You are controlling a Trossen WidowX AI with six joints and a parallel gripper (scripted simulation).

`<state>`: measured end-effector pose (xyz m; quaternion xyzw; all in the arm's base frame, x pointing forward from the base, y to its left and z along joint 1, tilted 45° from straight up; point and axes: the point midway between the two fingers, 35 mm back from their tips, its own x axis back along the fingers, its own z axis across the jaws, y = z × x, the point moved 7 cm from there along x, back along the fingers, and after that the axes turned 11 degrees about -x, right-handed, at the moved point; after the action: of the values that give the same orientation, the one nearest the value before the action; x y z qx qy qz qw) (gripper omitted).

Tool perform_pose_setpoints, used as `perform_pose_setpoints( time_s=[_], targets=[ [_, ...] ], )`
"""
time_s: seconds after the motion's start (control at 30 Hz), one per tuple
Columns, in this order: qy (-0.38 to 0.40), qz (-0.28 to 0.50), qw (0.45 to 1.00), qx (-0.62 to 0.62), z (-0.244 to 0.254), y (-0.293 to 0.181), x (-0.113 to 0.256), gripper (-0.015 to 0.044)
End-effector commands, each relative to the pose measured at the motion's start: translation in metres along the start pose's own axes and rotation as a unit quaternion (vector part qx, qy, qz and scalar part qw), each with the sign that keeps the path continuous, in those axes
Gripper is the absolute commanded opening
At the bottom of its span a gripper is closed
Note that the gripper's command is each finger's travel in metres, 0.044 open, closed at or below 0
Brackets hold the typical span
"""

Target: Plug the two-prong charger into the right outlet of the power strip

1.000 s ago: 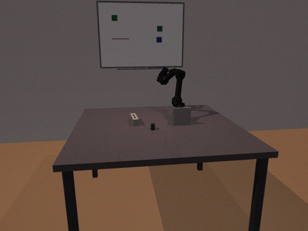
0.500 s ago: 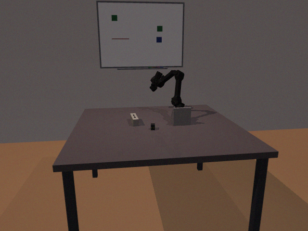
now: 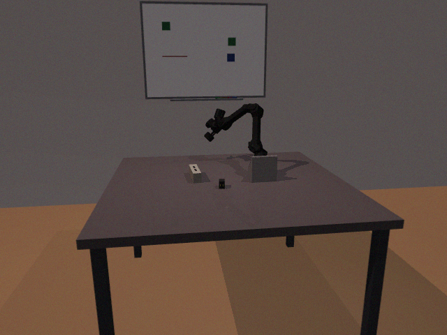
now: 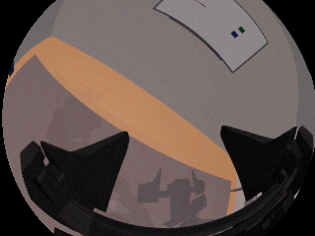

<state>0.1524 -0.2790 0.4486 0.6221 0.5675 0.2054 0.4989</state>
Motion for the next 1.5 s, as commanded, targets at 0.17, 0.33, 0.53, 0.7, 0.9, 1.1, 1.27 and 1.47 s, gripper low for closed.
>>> perform_pose_setpoints(
  time_s=[0.17, 0.33, 0.53, 0.7, 0.9, 1.1, 1.27, 1.47],
  targets=[
    [0.099, 0.006, 0.994, 0.045, 0.061, -0.007, 0.021, 0.044],
    [0.155, 0.007, 0.985, 0.069, 0.094, -0.011, 0.039, 0.044],
    [0.221, 0.006, 0.97, 0.101, 0.13, -0.016, 0.065, 0.044],
    [0.272, 0.003, 0.954, 0.128, 0.157, -0.02, 0.09, 0.044],
    [0.333, -0.003, 0.929, 0.164, 0.185, -0.026, 0.124, 0.044],
    [0.39, -0.01, 0.898, 0.204, 0.21, -0.035, 0.16, 0.044],
    [0.432, -0.013, 0.87, 0.236, 0.227, -0.045, 0.192, 0.044],
    [0.477, -0.017, 0.834, 0.276, 0.243, -0.059, 0.232, 0.044]
  ],
)
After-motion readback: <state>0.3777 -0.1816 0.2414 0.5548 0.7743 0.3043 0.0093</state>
